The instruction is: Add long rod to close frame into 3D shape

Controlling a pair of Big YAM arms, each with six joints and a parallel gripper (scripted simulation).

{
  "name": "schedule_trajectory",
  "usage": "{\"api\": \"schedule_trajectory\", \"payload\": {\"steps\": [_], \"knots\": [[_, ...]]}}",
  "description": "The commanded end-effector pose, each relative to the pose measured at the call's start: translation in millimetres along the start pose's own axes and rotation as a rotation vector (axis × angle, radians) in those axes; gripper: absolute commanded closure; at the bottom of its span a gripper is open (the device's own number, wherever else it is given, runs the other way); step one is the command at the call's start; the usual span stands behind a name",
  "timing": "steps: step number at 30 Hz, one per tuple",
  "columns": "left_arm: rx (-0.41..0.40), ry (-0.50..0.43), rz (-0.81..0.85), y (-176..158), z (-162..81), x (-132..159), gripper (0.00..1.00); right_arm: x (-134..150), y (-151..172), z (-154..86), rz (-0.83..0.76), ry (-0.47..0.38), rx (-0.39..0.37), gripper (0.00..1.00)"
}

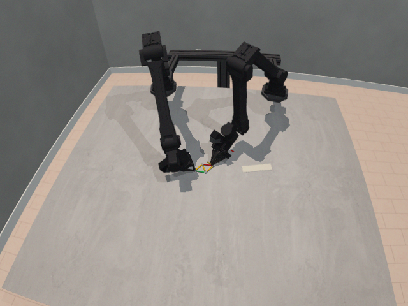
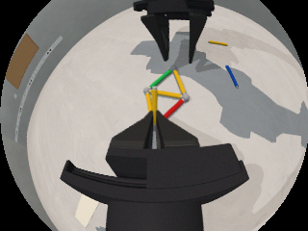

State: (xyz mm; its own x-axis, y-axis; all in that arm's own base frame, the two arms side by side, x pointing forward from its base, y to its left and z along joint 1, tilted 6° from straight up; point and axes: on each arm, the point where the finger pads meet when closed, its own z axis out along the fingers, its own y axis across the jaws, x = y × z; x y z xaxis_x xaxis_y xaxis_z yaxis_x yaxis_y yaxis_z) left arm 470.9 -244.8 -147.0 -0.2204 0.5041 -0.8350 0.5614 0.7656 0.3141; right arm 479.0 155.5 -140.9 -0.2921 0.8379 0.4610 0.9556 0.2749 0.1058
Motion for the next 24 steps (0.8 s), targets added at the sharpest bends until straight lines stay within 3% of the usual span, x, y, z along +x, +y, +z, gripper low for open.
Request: {"api": "schedule_trajectory", "payload": {"steps": [1,5,7,20,24], "knots": [[-0.01,-0.025,0.001,4,0,-8,1.0,1,17,-11,0.017,0.0,-0.024,0.64],[-0.01,-0.025,0.001,4,0,-8,1.0,1,17,-11,0.017,0.0,-0.024,0.64],[-0.01,-0.025,0.001,4,0,-8,1.0,5,16,4,0.025,0.004,0.002,0.64],[-0.01,-0.025,0.001,4,0,-8,1.0,4,21,22,0.016,0.001,-0.015,0.64],[-0.01,-0.025,0.001,4,0,-8,1.0,6,20,15,0.017,-0.001,-0.025,0.64]]}}
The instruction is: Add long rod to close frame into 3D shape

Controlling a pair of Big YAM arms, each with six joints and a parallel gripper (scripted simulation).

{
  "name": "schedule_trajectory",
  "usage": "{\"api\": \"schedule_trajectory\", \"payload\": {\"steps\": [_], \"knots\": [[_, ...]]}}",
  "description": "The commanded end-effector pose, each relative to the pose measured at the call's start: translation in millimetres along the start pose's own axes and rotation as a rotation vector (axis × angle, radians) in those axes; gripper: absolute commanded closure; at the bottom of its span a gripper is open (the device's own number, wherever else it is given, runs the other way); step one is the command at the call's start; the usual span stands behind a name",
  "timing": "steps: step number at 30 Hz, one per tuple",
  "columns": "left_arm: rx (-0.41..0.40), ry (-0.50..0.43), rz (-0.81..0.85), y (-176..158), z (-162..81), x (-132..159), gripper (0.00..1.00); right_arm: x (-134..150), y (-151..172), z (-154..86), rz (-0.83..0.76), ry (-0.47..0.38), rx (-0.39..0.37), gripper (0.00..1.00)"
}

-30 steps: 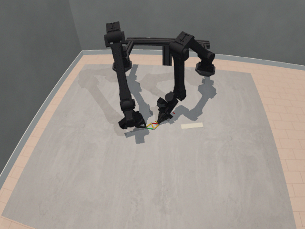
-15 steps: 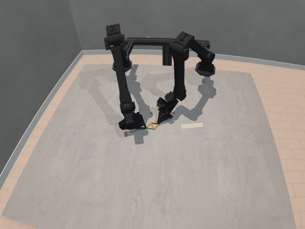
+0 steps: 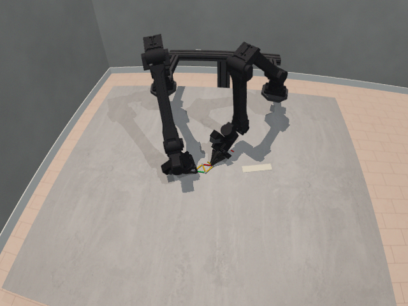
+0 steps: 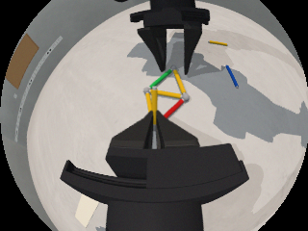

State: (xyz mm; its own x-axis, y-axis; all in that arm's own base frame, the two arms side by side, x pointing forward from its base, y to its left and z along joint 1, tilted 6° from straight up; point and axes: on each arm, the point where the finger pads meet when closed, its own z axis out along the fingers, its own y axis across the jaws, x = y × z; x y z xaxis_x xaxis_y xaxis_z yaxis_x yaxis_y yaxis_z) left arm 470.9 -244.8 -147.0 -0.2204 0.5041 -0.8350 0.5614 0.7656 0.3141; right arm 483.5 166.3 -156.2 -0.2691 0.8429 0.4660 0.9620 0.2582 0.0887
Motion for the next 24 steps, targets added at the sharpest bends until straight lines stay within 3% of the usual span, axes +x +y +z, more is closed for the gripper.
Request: {"api": "schedule_trajectory", "payload": {"steps": [1,3,4,14,15,24], "knots": [[-0.01,-0.025,0.001,4,0,-8,1.0,5,14,-4,-0.007,-0.003,-0.032,0.64],[-0.01,-0.025,0.001,4,0,-8,1.0,5,14,-4,-0.007,-0.003,-0.032,0.64],[-0.01,-0.025,0.001,4,0,-8,1.0,9,27,-16,-0.022,-0.006,-0.063,0.64],[-0.01,-0.025,0.001,4,0,-8,1.0,4,15,-11,-0.008,-0.005,-0.046,0.64],[-0.01,-0.025,0.001,4,0,-8,1.0,5,8,-10,-0.004,-0.005,-0.038,0.72],[-0.01,-0.025,0.001,4,0,-8,1.0,2,8,-5,-0.003,-0.005,-0.034,0.81]]}}
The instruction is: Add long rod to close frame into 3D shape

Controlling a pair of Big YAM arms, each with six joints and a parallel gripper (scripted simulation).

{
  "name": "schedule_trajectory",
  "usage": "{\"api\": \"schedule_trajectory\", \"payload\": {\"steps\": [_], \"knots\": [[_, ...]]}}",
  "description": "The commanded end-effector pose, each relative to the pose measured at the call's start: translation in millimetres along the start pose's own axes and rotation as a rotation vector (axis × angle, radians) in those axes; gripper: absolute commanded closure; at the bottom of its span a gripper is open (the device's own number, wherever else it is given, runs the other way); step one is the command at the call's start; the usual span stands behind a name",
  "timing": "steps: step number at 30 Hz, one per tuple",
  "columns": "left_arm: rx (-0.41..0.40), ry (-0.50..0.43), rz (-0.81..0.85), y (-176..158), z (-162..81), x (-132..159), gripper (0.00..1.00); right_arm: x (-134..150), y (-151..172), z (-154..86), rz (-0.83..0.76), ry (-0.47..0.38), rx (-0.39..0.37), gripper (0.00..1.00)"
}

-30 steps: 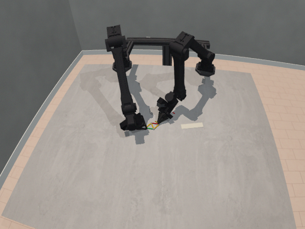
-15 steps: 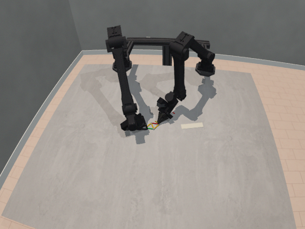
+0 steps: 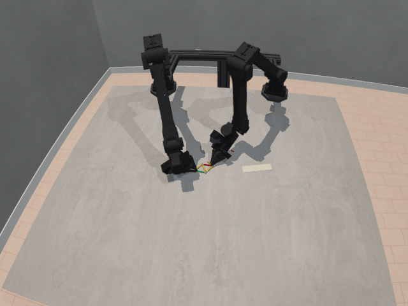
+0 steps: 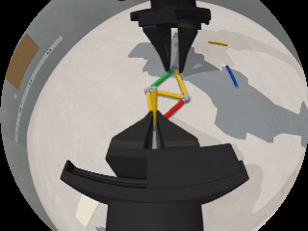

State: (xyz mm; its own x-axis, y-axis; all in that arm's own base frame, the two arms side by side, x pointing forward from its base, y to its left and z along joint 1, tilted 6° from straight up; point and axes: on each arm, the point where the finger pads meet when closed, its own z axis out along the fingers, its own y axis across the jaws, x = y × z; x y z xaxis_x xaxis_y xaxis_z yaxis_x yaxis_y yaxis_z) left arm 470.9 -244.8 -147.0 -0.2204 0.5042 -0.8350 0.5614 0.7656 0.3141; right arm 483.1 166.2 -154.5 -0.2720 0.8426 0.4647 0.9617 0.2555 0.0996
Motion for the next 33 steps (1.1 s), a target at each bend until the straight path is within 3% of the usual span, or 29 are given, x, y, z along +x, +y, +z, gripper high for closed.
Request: {"api": "schedule_trajectory", "payload": {"steps": [1,2,17,24,33], "knots": [[-0.01,-0.025,0.001,4,0,-8,1.0,1,8,-3,0.0,-0.004,-0.023,0.81],[-0.01,-0.025,0.001,4,0,-8,1.0,1,8,-3,0.0,-0.004,-0.023,0.85],[-0.01,-0.025,0.001,4,0,-8,1.0,1,6,-3,-0.005,-0.002,-0.015,1.0],[-0.01,-0.025,0.001,4,0,-8,1.0,18,24,-17,-0.029,0.004,-0.049,1.0],[-0.01,-0.025,0.001,4,0,-8,1.0,25,3,-23,-0.005,-0.003,-0.009,1.0]]}}
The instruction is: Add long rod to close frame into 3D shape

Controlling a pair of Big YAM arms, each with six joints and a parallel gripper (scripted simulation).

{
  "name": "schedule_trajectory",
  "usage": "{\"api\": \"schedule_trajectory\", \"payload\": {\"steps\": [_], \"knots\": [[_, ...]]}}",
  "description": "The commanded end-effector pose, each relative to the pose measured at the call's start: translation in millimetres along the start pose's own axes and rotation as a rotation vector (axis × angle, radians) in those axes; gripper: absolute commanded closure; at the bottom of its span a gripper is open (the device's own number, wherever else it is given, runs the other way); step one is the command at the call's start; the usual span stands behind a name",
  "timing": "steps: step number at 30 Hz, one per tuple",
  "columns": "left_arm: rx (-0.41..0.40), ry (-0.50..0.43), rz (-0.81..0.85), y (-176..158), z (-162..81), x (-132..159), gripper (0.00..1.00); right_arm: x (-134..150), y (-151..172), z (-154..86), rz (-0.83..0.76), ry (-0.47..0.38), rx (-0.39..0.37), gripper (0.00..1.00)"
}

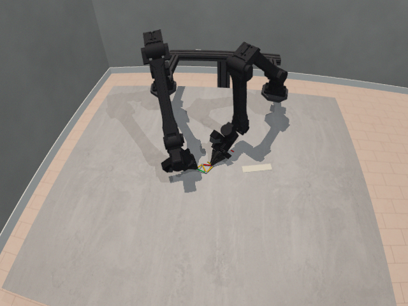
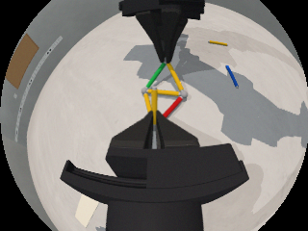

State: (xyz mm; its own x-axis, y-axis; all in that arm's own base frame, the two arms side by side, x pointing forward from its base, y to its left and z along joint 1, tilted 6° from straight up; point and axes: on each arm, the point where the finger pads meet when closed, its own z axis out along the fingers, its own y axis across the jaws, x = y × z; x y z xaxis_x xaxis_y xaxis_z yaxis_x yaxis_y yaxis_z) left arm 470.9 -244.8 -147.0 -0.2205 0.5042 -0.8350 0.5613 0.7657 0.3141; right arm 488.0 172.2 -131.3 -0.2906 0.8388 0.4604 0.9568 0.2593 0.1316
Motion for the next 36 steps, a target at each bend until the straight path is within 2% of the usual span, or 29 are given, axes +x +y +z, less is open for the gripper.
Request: {"api": "schedule_trajectory", "payload": {"steps": [1,11,14,18,25,27,36], "knots": [[-0.01,-0.025,0.001,4,0,-8,1.0,6,-9,2,0.024,0.002,0.03,1.0],[-0.01,-0.025,0.001,4,0,-8,1.0,6,-5,-1,0.024,0.001,0.023,1.0],[-0.01,-0.025,0.001,4,0,-8,1.0,11,-2,-1,0.015,0.005,0.02,1.0],[-0.01,-0.025,0.001,4,0,-8,1.0,24,11,-13,-0.01,0.013,-0.009,1.0],[-0.01,-0.025,0.001,4,0,-8,1.0,34,0,-14,0.004,0.005,0.009,1.0],[-0.01,-0.025,0.001,4,0,-8,1.0,29,-9,-6,0.023,-0.001,0.033,1.0],[-0.01,-0.025,0.001,4,0,-8,1.0,25,-3,-10,0.03,0.001,0.02,1.0]]}}
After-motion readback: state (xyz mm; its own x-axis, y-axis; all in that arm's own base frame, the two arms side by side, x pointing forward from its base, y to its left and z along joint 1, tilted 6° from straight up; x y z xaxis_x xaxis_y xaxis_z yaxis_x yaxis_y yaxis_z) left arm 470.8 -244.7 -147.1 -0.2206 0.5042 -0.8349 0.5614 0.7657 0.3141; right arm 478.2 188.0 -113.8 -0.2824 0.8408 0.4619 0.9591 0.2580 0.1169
